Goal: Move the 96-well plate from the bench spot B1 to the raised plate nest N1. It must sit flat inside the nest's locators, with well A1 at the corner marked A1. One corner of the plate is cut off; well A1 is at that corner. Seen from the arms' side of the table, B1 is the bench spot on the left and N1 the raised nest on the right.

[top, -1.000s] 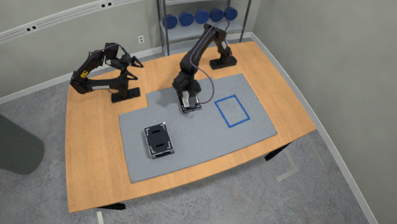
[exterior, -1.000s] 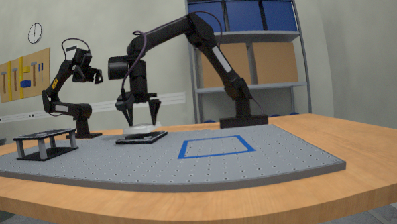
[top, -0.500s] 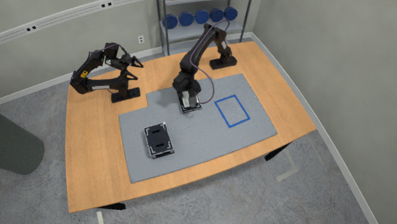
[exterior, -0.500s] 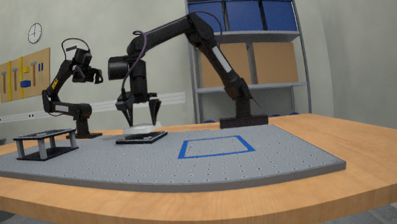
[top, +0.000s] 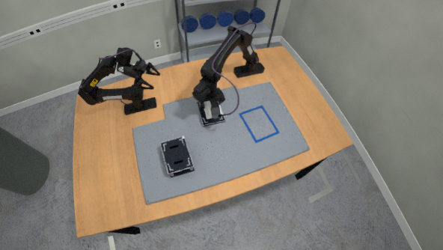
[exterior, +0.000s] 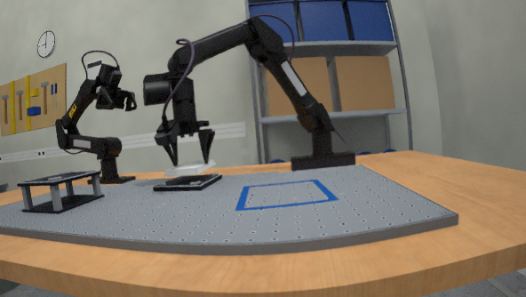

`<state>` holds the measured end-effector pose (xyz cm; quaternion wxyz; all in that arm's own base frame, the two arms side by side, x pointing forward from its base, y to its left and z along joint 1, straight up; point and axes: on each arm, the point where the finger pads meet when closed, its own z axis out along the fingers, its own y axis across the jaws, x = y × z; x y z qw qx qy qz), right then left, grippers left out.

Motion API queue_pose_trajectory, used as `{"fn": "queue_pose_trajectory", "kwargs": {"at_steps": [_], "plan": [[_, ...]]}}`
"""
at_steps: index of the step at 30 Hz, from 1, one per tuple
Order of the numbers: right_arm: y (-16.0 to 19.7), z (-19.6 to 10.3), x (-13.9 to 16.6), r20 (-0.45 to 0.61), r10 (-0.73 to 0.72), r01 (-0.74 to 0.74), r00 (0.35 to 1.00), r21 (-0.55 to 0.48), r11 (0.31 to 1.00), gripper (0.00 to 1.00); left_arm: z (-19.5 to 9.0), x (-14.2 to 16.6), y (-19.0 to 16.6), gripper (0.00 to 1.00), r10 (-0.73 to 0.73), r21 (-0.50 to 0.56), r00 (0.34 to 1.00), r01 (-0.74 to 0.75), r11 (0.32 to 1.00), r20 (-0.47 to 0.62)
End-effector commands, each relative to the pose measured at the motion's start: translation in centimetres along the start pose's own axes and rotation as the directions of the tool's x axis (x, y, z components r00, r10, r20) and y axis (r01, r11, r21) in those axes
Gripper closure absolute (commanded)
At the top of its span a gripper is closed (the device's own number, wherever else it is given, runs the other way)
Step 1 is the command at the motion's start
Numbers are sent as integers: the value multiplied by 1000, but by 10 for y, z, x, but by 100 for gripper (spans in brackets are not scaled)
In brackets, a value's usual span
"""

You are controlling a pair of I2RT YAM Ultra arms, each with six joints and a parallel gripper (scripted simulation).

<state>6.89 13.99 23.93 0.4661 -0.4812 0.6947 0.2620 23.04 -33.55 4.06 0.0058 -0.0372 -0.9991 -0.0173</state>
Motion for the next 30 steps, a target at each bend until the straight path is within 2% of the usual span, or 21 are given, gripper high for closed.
{"fn": "queue_pose_trajectory", "kwargs": {"at_steps": [1, 5, 15, 17, 21, 30], "plan": [[0, 0, 8, -17, -4, 4, 1000, -5, 1000, 0, -28, -3, -5, 23, 4, 25, 999, -5, 1000, 44], [0, 0, 8, -17, -4, 4, 1000, -5, 1000, 0, -32, -6, -13, 23, 2, 59, 998, -5, 998, 56], [0, 0, 8, -17, -4, 4, 1000, -5, 1000, 0, -28, -6, -9, 23, 4, 57, 999, -6, 998, 46], [0, 0, 8, -17, -4, 4, 1000, -5, 1000, 0, -31, -9, -20, 23, 2, 83, 998, -8, 997, 65], [0, 0, 8, -17, -4, 4, 1000, -5, 1000, 0, -17, -4, -15, 23, 3, 59, 999, -5, 998, 46], [0, 0, 8, -17, -4, 4, 1000, -5, 1000, 0, -13, -1, -10, 23, 3, 39, 1000, -5, 999, 31]]}}
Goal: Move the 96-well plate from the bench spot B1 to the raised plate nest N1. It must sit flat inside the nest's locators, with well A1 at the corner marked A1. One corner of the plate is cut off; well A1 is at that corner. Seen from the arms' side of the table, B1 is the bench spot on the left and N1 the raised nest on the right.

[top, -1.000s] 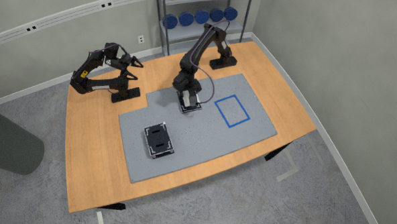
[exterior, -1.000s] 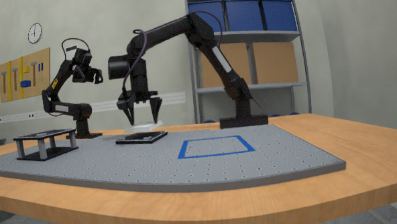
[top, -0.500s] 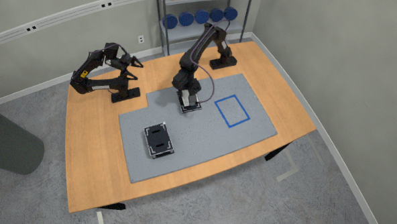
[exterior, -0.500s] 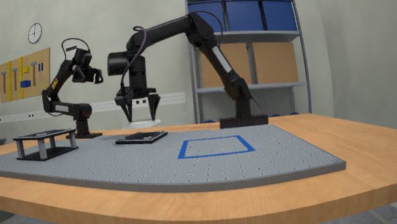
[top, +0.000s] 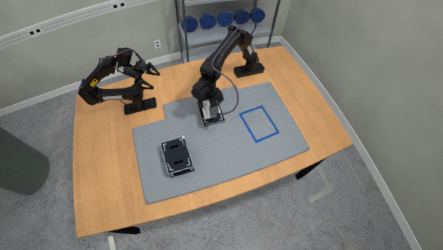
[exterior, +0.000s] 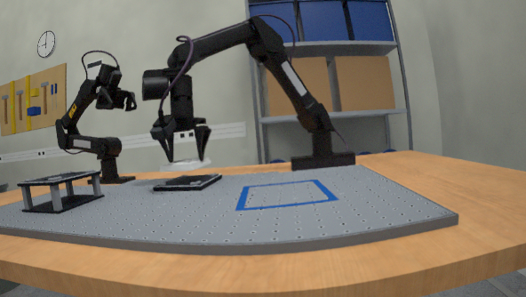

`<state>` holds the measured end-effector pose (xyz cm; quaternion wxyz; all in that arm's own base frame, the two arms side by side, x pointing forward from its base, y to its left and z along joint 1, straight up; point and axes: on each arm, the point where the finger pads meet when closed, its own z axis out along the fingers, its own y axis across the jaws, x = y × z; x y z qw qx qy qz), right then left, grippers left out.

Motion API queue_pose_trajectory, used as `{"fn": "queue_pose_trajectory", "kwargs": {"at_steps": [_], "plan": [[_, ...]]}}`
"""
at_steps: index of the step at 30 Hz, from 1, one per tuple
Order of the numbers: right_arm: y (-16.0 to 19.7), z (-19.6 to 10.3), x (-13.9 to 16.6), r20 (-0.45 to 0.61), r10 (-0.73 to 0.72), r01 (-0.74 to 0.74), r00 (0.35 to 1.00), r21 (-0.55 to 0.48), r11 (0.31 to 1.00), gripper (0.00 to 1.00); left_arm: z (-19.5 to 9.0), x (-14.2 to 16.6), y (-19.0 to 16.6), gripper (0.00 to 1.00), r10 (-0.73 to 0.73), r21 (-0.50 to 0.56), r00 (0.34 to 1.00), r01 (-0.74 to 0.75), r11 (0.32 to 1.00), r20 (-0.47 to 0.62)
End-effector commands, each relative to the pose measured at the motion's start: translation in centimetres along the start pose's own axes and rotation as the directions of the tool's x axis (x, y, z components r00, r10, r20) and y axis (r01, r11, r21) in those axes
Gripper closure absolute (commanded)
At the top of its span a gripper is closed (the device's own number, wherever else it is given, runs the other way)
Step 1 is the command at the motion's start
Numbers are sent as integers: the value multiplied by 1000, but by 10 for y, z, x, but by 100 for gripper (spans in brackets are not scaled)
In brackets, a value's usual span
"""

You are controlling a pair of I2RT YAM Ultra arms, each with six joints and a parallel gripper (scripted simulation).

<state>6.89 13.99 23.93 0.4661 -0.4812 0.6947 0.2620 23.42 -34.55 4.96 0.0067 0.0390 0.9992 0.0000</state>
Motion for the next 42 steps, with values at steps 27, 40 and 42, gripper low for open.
{"fn": "queue_pose_trajectory", "kwargs": {"at_steps": [27, 40, 42], "plan": [[0, 0, 8, -17, -4, 4, 1000, -5, 1000, 0, 5, 0, 0, 23, 1, 15, 1000, -2, 1000, 12], [0, 0, 8, -17, -4, 4, 1000, -5, 1000, 0, 30, -4, 1, 23, 0, 17, 1000, 0, 1000, 13], [0, 0, 8, -17, -4, 4, 1000, -5, 1000, 0, 36, -3, 2, 23, -1, 13, 1000, 1, 1000, 10]]}}
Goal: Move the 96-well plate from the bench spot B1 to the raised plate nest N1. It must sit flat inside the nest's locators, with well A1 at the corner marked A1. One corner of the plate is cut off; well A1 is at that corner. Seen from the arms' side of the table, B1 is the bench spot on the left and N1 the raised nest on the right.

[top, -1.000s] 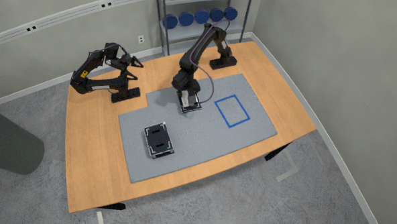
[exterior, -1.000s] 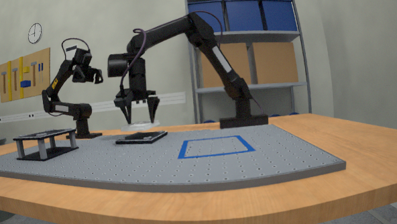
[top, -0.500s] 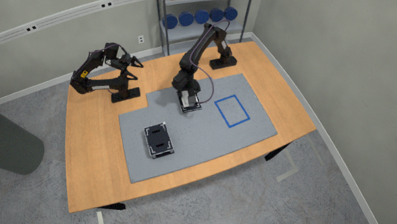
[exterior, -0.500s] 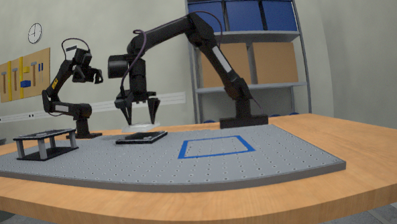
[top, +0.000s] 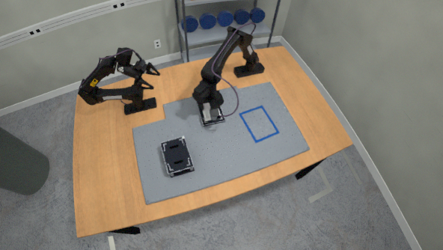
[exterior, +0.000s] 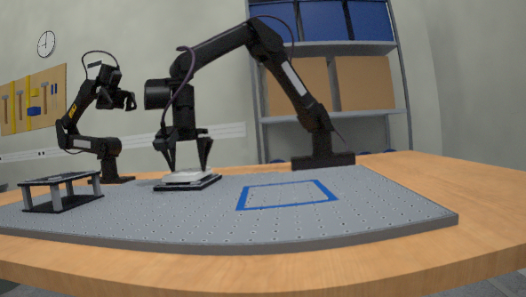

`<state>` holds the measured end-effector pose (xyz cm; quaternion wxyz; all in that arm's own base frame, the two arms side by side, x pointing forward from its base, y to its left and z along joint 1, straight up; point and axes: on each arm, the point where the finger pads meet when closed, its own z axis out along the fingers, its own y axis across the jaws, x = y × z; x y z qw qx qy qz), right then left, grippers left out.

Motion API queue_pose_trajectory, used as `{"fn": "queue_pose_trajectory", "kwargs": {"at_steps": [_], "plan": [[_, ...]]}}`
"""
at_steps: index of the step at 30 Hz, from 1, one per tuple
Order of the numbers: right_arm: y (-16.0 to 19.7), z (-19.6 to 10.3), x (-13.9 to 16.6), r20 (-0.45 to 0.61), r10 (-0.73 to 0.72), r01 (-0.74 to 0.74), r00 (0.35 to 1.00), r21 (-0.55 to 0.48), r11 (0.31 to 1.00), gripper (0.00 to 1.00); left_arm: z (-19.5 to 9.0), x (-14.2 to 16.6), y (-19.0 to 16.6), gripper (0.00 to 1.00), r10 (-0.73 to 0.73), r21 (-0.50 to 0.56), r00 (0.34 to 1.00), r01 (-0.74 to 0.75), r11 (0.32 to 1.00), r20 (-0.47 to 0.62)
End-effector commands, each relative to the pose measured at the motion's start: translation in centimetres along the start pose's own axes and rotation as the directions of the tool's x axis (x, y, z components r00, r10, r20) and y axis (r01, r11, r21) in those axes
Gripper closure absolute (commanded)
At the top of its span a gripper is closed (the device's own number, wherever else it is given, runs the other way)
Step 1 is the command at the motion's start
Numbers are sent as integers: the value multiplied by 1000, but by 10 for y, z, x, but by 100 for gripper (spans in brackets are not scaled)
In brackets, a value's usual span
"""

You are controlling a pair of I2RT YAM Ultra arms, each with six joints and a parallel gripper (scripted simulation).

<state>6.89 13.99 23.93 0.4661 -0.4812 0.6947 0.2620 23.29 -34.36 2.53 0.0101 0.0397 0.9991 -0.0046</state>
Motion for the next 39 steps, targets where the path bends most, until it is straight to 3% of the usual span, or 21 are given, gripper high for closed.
{"fn": "queue_pose_trajectory", "kwargs": {"at_steps": [1, 11, 16, 39], "plan": [[0, 0, 8, -17, -4, 4, 1000, -5, 1000, 0, 14, -4, 1, 23, -2, 1, 1000, 2, 1000, 1], [0, 0, 8, -17, -4, 4, 1000, -5, 1000, 0, 23, 0, 7, 23, -4, -31, 1000, 3, 1000, -15], [0, 0, 8, -17, -4, 4, 1000, -5, 1000, 0, 4, -2, -1, 23, -5, -28, 1000, 5, 1000, -8], [0, 0, 8, -17, -4, 4, 1000, -5, 1000, 0, -5, -3, -2, 23, -3, -18, 1000, 3, 1000, 1]]}}
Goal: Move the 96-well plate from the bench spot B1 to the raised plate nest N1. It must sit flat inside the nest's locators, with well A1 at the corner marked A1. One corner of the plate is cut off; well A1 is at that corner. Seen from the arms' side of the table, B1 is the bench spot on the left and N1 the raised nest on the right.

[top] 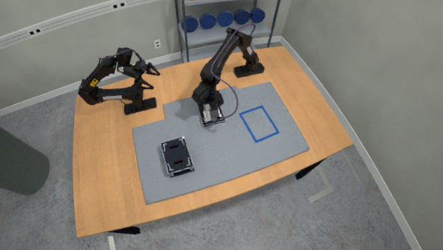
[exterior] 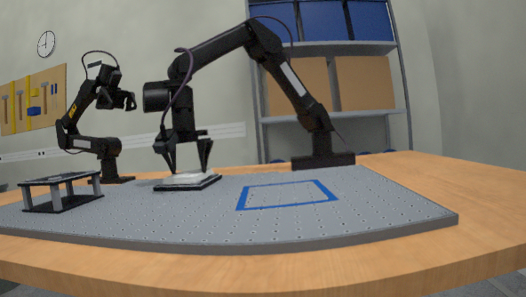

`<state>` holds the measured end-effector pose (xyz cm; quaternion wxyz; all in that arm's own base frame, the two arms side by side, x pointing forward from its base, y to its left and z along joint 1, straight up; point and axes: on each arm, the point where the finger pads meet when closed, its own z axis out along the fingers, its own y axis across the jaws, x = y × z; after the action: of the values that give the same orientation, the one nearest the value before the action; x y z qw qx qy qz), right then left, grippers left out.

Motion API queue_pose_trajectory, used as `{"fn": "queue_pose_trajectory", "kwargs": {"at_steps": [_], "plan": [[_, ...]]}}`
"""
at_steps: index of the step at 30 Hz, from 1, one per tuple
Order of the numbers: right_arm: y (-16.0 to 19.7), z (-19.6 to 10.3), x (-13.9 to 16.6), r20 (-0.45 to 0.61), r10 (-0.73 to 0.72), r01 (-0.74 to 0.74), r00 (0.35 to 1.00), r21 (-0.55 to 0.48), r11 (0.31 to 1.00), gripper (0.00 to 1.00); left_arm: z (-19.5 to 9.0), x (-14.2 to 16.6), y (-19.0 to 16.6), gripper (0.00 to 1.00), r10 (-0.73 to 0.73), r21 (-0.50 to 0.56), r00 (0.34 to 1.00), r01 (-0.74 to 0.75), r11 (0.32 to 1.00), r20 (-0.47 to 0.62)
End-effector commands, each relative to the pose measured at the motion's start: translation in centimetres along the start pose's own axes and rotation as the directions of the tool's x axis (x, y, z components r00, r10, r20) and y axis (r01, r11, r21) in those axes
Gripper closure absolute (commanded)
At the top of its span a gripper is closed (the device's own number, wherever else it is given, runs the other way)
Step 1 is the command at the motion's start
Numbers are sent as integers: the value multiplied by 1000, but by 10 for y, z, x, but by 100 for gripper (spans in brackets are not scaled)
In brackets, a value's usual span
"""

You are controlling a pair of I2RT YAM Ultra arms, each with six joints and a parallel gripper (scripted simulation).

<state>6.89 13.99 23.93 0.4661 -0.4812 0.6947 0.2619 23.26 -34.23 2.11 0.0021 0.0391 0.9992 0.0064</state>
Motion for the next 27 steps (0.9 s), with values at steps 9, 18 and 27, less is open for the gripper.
{"fn": "queue_pose_trajectory", "kwargs": {"at_steps": [9, 18, 27], "plan": [[0, 0, 8, -17, -4, 4, 1000, -5, 1000, 0, -18, -5, -4, 23, -3, 20, 1000, 3, 1000, 31], [0, 0, 8, -17, -4, 4, 1000, -5, 1000, 0, -18, -5, -4, 23, -3, 20, 1000, 3, 1000, 31], [0, 0, 8, -17, -4, 4, 1000, -5, 1000, 0, -2, -5, -6, 23, -1, 45, 999, 0, 999, 36]]}}
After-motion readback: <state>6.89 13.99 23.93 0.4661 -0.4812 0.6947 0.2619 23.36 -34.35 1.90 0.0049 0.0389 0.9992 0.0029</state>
